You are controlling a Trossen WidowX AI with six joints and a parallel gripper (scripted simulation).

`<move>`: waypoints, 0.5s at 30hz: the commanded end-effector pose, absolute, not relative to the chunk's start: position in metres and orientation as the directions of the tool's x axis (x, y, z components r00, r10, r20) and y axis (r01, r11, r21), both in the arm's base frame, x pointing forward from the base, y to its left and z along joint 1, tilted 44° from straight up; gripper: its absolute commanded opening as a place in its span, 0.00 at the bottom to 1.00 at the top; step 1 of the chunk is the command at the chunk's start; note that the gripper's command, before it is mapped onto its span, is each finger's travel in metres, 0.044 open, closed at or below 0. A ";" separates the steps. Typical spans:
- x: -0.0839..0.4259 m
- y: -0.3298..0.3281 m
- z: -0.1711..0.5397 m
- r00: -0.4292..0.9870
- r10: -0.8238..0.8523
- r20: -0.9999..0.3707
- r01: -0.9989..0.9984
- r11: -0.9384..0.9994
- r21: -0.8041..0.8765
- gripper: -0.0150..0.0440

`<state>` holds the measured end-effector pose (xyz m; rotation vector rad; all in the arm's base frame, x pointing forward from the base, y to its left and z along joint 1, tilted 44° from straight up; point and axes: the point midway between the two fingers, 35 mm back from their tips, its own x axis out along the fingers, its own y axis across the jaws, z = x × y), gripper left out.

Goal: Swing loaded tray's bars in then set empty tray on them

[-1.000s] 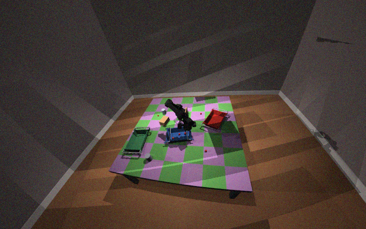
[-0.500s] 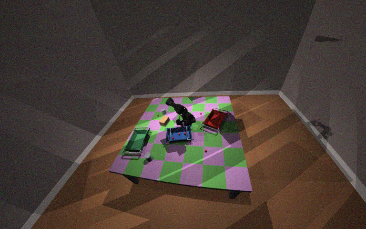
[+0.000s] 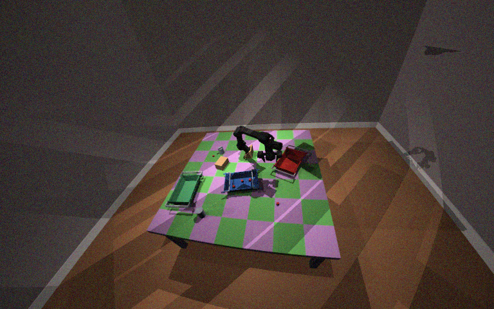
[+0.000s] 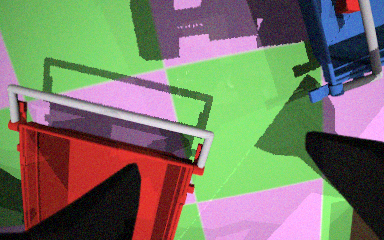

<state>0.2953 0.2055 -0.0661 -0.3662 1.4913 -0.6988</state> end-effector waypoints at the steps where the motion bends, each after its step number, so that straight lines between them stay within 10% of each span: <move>1: 0.243 0.236 -0.103 -0.087 -0.626 -0.775 0.315 0.721 -0.618 1.00; 15: 0.127 0.266 -0.166 -0.111 -0.657 -0.745 0.550 0.584 -0.597 1.00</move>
